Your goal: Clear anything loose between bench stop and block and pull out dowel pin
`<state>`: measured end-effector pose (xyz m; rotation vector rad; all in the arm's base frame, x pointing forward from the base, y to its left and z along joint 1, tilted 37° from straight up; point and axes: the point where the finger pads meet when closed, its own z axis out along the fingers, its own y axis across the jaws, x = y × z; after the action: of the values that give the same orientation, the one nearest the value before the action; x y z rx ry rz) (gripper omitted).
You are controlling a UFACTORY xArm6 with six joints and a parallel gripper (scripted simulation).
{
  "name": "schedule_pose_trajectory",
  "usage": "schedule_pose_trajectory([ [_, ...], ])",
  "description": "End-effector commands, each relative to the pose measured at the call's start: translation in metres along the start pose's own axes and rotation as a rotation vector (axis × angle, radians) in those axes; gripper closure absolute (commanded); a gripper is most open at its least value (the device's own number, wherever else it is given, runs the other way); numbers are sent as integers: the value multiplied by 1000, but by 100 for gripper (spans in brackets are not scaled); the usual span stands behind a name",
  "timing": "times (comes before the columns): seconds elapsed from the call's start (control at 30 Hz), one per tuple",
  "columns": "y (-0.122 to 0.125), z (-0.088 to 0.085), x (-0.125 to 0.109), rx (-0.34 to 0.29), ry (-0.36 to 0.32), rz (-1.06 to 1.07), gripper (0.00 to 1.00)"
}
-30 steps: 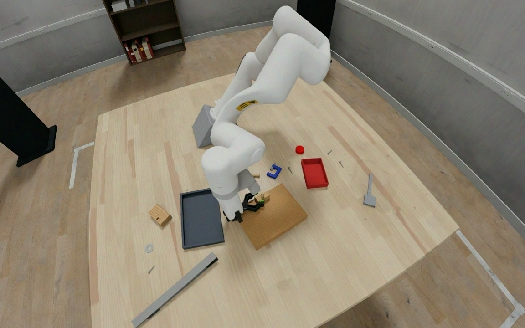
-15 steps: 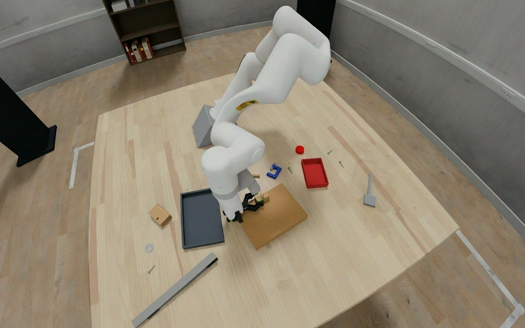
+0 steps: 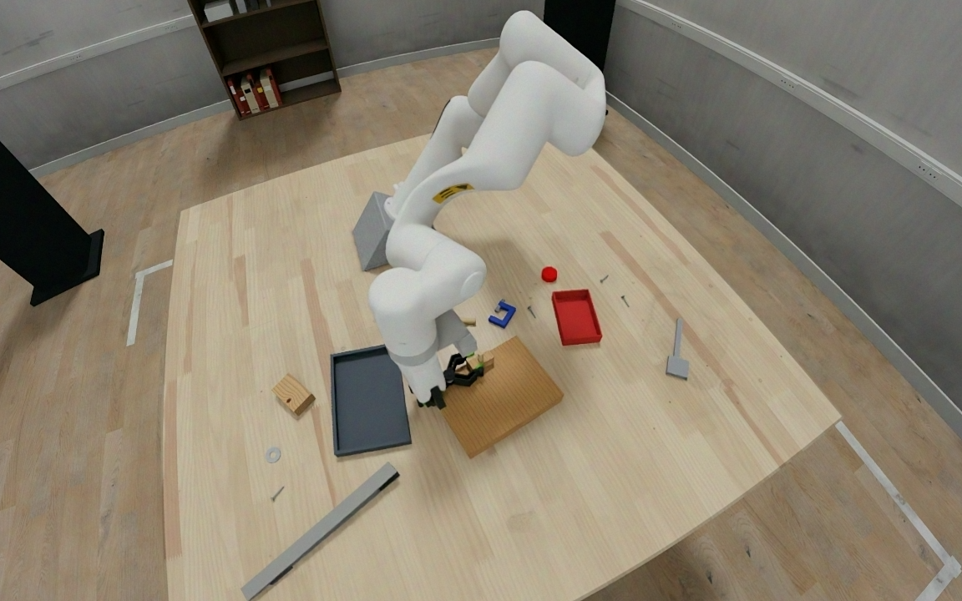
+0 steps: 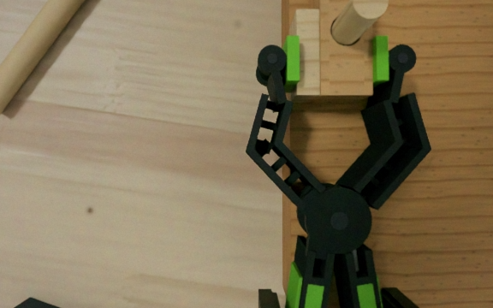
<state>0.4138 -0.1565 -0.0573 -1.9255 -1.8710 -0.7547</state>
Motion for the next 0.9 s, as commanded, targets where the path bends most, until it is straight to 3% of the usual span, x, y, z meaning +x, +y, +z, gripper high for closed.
schedule_pose_trajectory([
  [0.0,1,-2,-1,-4,-3,-1,54],
  [0.87,1,-2,-1,-4,-3,-1,50],
])
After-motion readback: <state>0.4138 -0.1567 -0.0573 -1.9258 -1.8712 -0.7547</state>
